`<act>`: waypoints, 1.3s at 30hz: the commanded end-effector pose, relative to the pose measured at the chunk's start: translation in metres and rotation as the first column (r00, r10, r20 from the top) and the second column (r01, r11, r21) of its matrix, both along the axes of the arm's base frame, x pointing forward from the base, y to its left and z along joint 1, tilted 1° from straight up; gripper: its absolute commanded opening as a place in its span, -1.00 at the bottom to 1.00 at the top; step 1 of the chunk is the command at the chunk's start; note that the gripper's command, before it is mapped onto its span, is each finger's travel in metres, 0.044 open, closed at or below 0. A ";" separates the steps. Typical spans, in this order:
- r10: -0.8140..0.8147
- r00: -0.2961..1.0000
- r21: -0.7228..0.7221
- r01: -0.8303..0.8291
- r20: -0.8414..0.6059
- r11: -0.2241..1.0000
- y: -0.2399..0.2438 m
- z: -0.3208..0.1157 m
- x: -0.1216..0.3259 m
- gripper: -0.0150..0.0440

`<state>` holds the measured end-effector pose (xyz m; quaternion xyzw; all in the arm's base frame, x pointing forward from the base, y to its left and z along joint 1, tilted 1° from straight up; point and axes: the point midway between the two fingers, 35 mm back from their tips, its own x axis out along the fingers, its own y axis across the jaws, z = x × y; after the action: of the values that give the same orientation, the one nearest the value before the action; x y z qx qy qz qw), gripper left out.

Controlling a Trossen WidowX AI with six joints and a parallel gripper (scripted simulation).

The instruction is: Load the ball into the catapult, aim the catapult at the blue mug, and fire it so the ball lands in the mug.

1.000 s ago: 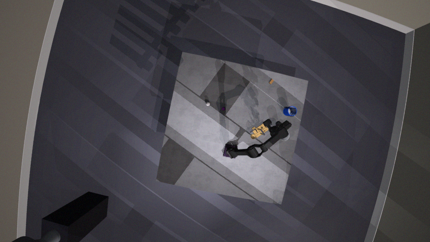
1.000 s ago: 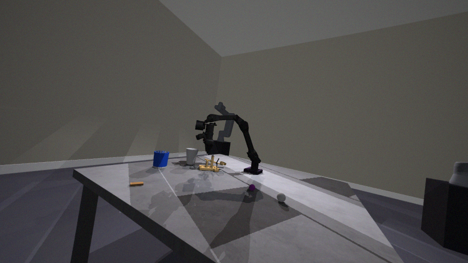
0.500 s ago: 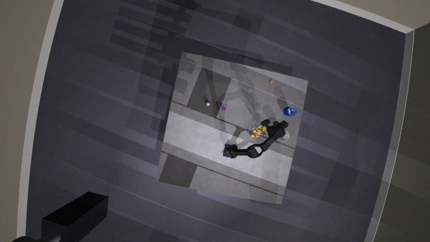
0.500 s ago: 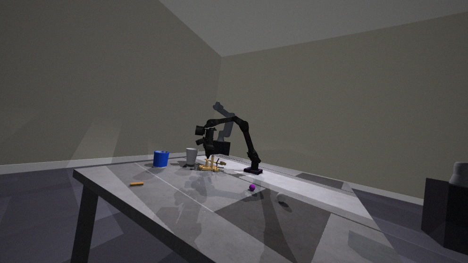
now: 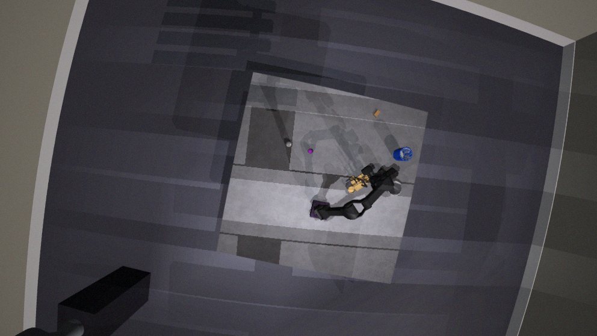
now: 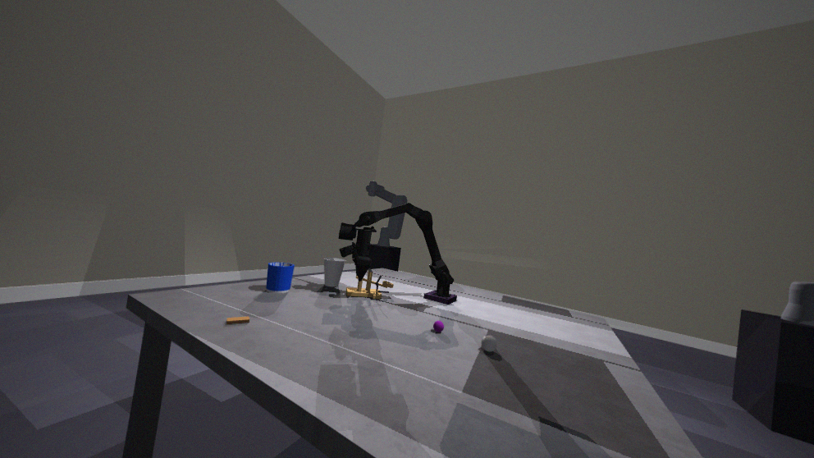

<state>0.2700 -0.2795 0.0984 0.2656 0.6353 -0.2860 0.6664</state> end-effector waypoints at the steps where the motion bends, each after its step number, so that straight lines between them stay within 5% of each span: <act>1: -0.001 1.000 0.000 0.001 0.001 1.000 -0.001 -0.008 0.001 1.00; 21: -0.001 1.000 0.000 0.001 0.001 1.000 -0.001 -0.036 0.001 1.00; 33: -0.001 1.000 0.001 0.001 -0.001 1.000 -0.001 -0.033 0.000 -0.07; 39: -0.001 1.000 0.001 0.001 -0.001 1.000 -0.001 -0.030 0.000 -0.27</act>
<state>0.2703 -0.2800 0.0652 0.2661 0.6359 -0.2856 0.6658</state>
